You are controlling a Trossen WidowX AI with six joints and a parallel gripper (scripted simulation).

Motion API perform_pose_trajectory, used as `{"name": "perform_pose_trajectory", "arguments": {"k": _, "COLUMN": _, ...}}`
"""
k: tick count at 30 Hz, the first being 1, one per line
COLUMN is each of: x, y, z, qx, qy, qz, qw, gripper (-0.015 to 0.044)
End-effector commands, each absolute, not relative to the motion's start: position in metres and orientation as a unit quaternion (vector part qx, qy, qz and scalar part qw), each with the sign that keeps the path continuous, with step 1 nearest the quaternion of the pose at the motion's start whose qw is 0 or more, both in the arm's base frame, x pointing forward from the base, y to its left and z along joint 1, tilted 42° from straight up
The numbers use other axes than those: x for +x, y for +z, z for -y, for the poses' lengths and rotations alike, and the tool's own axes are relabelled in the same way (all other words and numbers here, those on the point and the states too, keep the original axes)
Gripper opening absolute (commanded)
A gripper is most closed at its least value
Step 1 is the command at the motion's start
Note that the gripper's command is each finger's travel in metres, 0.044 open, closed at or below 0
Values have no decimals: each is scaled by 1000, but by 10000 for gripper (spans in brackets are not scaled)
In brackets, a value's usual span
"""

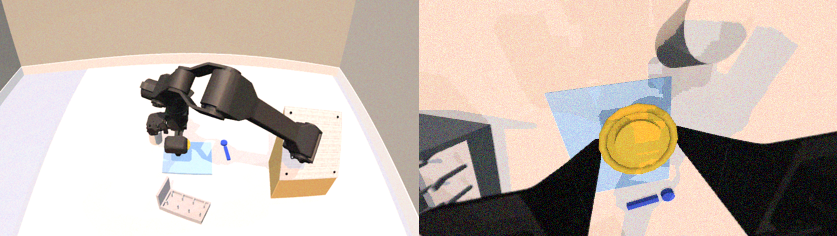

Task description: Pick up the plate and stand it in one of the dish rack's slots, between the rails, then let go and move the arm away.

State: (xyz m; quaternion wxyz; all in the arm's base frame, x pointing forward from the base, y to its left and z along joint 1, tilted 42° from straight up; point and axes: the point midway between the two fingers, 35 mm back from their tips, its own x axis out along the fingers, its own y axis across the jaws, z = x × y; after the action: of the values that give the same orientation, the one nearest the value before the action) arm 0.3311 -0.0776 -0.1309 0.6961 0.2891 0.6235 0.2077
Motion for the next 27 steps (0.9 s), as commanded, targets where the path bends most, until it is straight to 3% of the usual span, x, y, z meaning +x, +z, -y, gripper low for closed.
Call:
{"name": "perform_pose_trajectory", "arguments": {"k": 1, "x": 335, "y": -108, "z": 103, "qx": 283, "qy": 203, "qz": -619, "qw": 704, "gripper": 26}}
{"name": "perform_pose_trajectory", "arguments": {"k": 2, "x": 334, "y": -103, "z": 108, "qx": 282, "qy": 203, "qz": -619, "qw": 704, "gripper": 0}}
{"name": "perform_pose_trajectory", "arguments": {"k": 18, "x": 317, "y": -28, "z": 174, "qx": 283, "qy": 205, "qz": -619, "qw": 704, "gripper": 0}}
{"name": "perform_pose_trajectory", "arguments": {"k": 27, "x": 316, "y": -12, "z": 170, "qx": 313, "qy": 178, "qz": -627, "qw": 691, "gripper": 0}}
